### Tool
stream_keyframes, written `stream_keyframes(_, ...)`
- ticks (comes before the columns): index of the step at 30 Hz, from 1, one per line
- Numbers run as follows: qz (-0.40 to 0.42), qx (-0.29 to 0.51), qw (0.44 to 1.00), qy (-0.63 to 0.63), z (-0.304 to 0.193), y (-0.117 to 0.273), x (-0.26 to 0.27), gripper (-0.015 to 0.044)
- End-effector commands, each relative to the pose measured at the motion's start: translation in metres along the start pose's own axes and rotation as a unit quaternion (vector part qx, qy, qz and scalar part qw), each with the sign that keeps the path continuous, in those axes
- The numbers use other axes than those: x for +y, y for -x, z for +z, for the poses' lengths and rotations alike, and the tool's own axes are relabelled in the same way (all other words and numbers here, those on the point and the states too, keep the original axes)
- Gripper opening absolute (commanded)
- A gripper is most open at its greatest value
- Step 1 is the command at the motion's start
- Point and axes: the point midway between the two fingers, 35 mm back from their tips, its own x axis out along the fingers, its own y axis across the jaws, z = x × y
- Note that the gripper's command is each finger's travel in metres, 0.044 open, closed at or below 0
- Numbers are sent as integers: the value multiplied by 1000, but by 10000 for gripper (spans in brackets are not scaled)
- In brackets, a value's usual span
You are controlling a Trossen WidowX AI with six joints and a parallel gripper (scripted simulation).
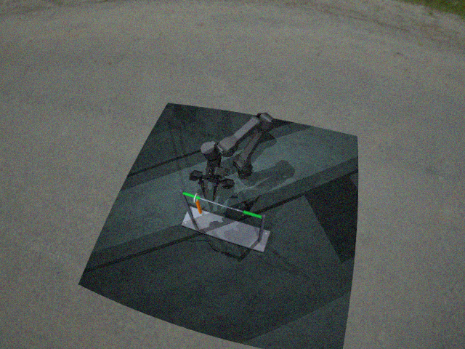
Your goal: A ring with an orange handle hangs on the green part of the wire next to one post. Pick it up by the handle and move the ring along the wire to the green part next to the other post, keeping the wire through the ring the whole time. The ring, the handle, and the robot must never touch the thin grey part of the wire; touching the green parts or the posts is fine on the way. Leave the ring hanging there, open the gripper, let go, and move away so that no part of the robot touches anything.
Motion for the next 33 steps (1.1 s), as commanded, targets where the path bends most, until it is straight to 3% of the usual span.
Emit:
stream_keyframes(1,-19,14,998,-54,-39,8,4,160)
stream_keyframes(17,-96,35,959,-264,-157,51,55,160)
stream_keyframes(26,-100,34,956,-273,-160,52,57,160)
stream_keyframes(33,-117,19,957,-266,-142,31,38,160)
